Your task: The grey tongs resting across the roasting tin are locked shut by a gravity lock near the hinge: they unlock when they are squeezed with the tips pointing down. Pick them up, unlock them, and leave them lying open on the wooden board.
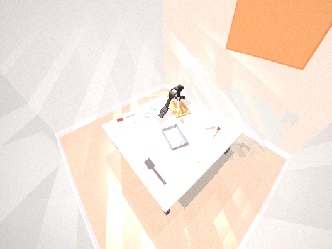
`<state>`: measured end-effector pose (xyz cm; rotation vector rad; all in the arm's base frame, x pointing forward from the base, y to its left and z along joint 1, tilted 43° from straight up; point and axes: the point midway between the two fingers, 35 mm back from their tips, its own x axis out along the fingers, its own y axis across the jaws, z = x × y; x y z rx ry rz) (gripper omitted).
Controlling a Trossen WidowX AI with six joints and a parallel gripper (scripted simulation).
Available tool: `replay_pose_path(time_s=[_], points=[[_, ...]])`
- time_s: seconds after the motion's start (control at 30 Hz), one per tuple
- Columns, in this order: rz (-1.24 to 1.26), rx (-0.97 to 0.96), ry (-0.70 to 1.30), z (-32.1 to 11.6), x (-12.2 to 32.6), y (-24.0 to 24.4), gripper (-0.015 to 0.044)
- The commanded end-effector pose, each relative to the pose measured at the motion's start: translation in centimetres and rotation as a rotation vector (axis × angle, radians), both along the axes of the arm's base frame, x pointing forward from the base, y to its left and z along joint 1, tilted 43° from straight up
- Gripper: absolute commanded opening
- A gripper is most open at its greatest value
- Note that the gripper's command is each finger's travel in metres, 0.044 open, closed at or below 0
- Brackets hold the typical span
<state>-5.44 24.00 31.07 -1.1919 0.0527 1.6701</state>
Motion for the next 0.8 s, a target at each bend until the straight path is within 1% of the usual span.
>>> replay_pose_path(time_s=[0.0, 0.77], points=[[0.005, 0.001, 0.000, -0.6, 0.0, 0.5, -0.0150], [0.006, 0.006, -0.003, -3.0, 0.6, 2.5, -0.0150]])
